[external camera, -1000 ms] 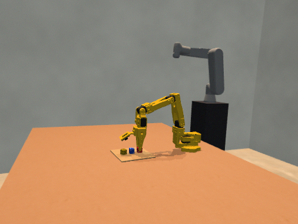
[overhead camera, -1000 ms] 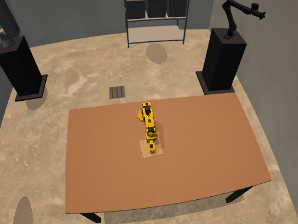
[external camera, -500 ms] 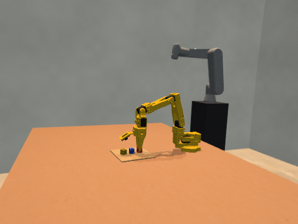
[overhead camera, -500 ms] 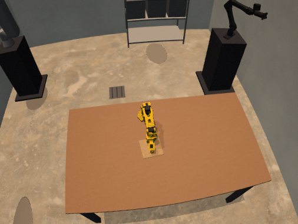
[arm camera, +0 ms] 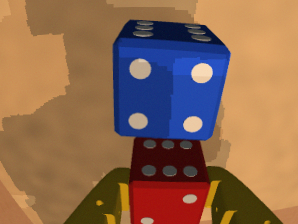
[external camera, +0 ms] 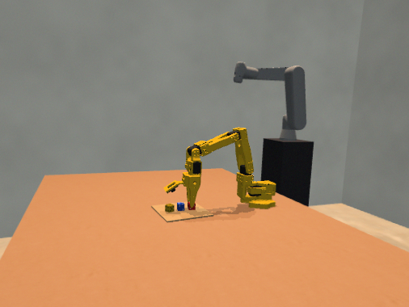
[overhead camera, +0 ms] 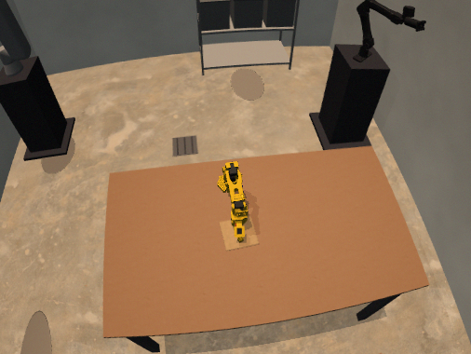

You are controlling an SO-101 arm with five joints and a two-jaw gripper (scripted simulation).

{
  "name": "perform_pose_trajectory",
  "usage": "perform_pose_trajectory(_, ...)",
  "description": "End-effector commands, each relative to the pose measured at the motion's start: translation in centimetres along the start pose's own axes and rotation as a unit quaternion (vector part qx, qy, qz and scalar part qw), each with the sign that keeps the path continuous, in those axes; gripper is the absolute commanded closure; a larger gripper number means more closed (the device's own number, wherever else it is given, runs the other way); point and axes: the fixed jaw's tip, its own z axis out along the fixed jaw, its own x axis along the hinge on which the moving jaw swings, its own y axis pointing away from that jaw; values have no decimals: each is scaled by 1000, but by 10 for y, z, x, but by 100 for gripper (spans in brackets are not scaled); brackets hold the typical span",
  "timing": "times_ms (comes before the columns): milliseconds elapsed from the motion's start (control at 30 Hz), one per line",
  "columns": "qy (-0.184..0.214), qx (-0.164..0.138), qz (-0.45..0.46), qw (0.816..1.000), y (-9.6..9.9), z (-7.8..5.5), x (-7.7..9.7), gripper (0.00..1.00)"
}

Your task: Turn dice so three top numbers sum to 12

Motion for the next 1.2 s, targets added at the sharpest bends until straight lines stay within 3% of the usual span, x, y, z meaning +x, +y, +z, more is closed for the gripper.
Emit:
perform_pose_trajectory(0,-12,-2,4,1000,-2,-3,-3,84)
perform_pose_trajectory(500,-12,-2,4,1000,-2,-3,-3,72)
perform_pose_trajectory(867,-12,-2,4,1000,-2,-3,-3,71)
perform_pose_trajectory(1167,-12,-2,4,1000,-1,-21,-5,71)
